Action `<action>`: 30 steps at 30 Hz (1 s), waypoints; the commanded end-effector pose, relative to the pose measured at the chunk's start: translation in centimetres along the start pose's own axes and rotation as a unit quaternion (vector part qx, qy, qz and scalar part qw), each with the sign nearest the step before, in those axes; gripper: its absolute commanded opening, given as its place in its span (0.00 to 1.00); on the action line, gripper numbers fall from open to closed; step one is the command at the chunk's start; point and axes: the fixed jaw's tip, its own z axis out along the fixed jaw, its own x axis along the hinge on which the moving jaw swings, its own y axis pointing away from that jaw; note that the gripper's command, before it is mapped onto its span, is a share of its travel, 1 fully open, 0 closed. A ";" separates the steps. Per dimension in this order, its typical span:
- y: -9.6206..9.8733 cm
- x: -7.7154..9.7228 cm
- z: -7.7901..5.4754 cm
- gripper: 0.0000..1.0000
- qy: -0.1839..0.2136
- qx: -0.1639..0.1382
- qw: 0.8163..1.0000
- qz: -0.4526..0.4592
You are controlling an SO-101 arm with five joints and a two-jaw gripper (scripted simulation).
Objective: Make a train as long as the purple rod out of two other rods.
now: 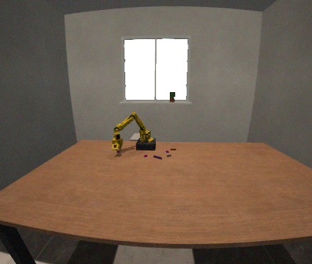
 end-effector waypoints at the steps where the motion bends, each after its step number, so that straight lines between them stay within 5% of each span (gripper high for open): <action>1: -0.2 0.2 0.1 0.00 0.001 -0.003 1.000 0.002; 30: -0.2 0.2 0.5 0.00 0.001 -0.003 1.000 0.002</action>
